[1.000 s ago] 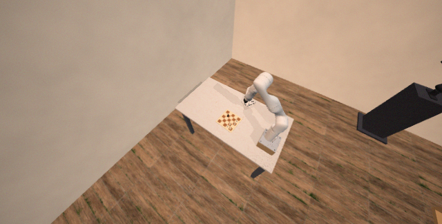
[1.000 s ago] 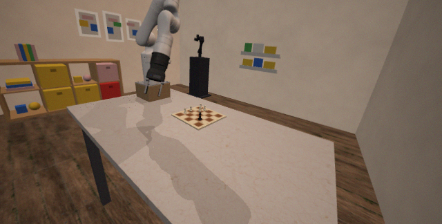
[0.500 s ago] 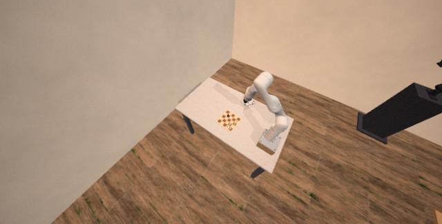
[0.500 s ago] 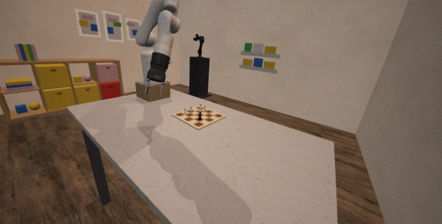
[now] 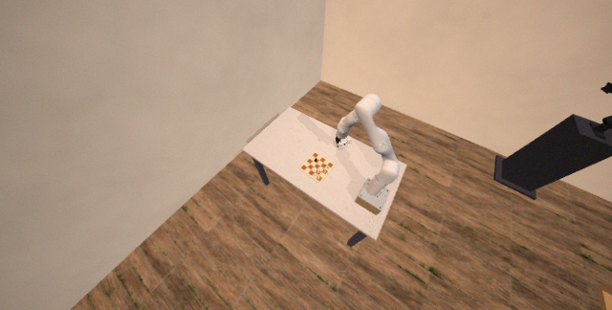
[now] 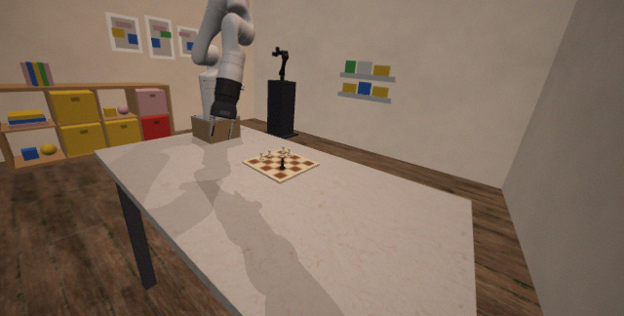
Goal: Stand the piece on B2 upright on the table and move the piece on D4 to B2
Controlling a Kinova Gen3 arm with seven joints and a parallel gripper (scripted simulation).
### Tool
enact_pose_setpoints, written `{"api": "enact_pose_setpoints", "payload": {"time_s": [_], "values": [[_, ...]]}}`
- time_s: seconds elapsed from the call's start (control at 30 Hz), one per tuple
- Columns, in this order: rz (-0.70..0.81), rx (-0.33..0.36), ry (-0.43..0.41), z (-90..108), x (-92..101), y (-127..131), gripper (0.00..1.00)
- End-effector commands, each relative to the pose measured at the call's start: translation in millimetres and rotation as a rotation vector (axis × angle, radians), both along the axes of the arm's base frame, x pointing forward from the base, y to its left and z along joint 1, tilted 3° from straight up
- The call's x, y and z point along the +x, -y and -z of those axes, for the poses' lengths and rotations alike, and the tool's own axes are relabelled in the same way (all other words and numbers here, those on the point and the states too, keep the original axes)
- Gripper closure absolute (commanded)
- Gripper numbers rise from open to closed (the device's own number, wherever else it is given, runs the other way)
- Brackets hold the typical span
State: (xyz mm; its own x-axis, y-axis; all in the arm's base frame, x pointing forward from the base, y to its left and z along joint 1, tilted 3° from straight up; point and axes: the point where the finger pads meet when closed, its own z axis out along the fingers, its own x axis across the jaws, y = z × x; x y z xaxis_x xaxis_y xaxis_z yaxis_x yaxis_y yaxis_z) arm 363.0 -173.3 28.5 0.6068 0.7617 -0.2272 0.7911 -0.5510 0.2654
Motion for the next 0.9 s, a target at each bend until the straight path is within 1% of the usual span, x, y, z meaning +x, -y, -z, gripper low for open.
{"api": "enact_pose_setpoints", "payload": {"time_s": [0.0, 0.13, 0.17, 0.2, 0.27, 0.33, 0.37, 0.4, 0.43, 0.47, 0.5, 0.53, 0.57, 0.6, 0.87], "values": [[0.063, 0.037, -0.001, 1.5, 2.0, 15, 0.0], [0.121, 0.109, -0.018, 8.1, 6.8, 16, 0.0], [0.121, 0.109, -0.018, 8.1, 6.8, 16, 0.0], [0.138, 0.131, -0.024, 10.0, 8.4, 17, 0.0], [0.138, 0.131, -0.024, 10.0, 8.4, 17, 0.0], [0.181, 0.18, -0.039, 15.5, 11.4, 18, 0.0], [0.181, 0.18, -0.039, 15.5, 11.4, 18, 0.0], [0.203, 0.208, -0.045, 17.9, 13.4, 18, 0.0], [0.203, 0.208, -0.045, 17.9, 13.4, 18, 0.0], [0.225, 0.238, -0.051, 20.1, 15.6, 18, 0.0], [0.225, 0.238, -0.051, 20.1, 15.6, 18, 0.0], [0.256, 0.272, -0.062, 24.2, 17.5, 19, 0.0], [0.256, 0.272, -0.062, 24.2, 17.5, 19, 0.0], [0.285, 0.308, -0.072, 27.8, 19.9, 20, 0.0], [0.285, 0.308, -0.072, 27.8, 19.9, 20, 0.0]]}}
